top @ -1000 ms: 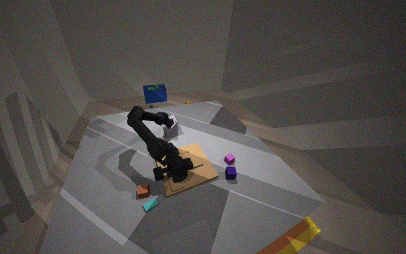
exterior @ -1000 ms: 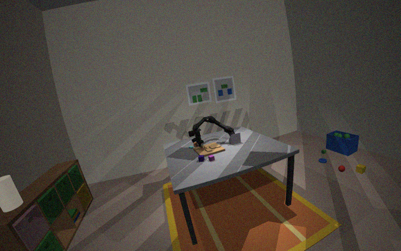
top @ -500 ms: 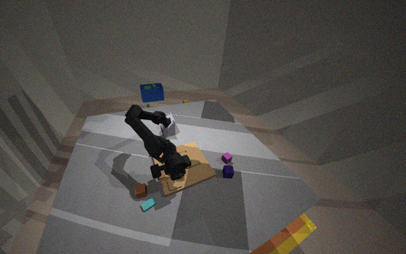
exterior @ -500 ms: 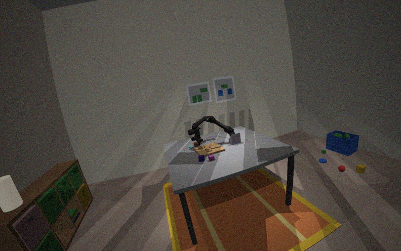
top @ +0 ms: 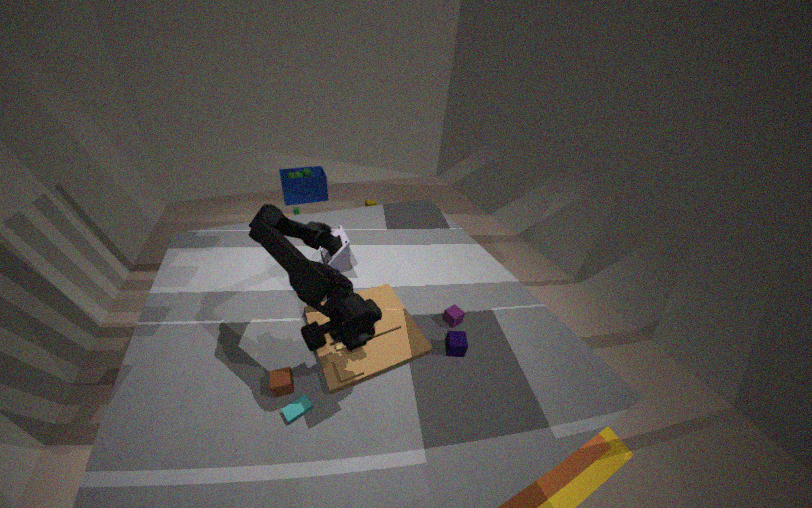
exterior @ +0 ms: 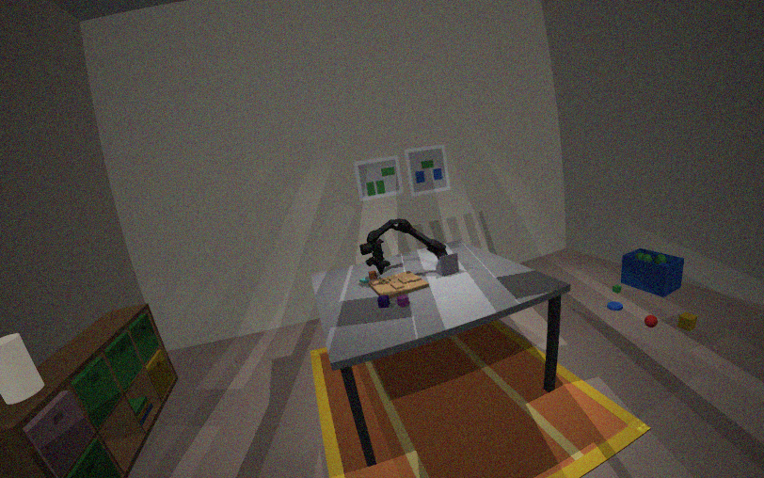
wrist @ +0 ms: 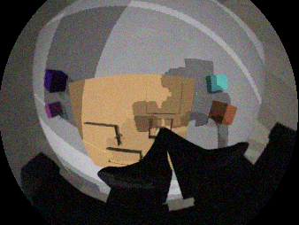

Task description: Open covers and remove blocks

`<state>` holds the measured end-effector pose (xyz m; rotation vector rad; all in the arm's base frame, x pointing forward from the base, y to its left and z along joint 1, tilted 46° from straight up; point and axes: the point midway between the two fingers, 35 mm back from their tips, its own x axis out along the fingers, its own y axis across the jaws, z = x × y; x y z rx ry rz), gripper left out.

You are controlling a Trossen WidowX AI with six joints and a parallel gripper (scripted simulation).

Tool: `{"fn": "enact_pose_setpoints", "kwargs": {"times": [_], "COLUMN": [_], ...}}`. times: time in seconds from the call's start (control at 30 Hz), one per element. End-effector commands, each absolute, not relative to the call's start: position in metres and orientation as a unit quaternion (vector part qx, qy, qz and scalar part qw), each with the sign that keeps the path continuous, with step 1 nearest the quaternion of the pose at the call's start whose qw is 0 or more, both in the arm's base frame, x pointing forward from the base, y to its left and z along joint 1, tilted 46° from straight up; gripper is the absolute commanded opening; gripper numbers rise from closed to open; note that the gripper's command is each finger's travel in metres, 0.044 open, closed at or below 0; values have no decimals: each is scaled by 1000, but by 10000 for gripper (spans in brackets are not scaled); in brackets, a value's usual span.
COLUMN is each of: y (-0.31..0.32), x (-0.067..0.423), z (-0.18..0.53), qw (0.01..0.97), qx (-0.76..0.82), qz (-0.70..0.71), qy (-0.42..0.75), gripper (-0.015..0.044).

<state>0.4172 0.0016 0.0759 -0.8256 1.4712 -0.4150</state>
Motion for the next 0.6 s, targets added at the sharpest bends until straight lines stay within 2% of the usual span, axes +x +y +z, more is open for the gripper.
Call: {"fn": "enact_pose_setpoints", "kwargs": {"times": [0.0, 0.57], "y": [10, 32], "x": [400, 312], "z": [70, 53], "qw": [618, 438], "qx": [-406, -593], "qz": [-134, 108], "qy": [660, 666], "gripper": [0, 0]}}
